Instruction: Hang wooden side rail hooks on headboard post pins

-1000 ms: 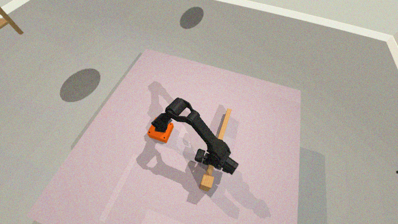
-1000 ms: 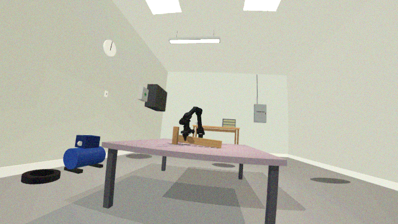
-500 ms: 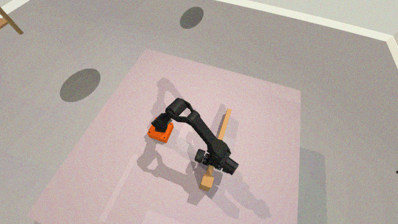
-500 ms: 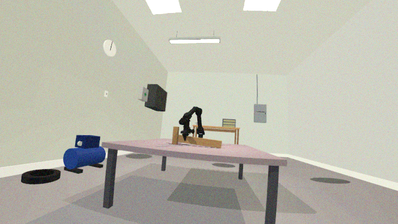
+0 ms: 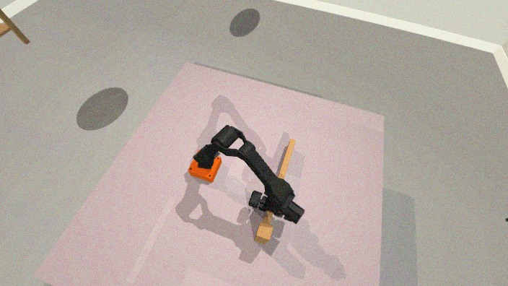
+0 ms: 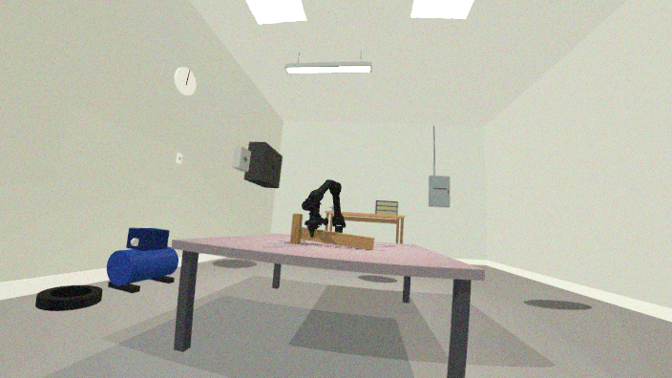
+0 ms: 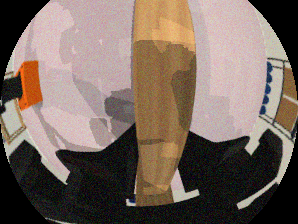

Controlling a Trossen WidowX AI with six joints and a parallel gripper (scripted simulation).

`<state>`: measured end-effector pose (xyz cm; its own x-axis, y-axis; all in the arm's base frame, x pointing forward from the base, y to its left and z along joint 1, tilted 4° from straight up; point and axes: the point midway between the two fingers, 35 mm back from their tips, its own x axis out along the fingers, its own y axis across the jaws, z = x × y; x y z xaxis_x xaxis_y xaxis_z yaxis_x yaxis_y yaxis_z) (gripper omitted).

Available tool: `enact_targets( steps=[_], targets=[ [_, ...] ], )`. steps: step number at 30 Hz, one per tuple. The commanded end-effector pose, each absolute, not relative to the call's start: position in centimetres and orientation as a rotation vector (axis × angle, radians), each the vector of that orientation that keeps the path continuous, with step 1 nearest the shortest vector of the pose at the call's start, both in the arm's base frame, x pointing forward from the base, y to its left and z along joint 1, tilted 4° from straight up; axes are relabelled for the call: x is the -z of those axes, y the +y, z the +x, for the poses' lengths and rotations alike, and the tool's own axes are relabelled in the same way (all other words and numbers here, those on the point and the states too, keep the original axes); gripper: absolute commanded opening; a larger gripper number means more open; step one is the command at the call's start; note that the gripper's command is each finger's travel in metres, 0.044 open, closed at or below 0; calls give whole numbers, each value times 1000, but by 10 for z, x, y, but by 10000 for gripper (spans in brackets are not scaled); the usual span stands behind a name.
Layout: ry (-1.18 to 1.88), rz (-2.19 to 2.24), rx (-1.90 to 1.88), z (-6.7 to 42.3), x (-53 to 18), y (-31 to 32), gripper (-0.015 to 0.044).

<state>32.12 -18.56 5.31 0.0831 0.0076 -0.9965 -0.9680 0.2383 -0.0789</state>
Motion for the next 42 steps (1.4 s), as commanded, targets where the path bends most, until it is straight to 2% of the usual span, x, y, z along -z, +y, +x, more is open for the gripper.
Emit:
enact_targets(
  steps=[1, 42],
  targets=[
    [1240, -1065, -970, 321, -56, -189, 0],
    [1240, -1065, -971, 321, -50, -190, 0]
  ],
)
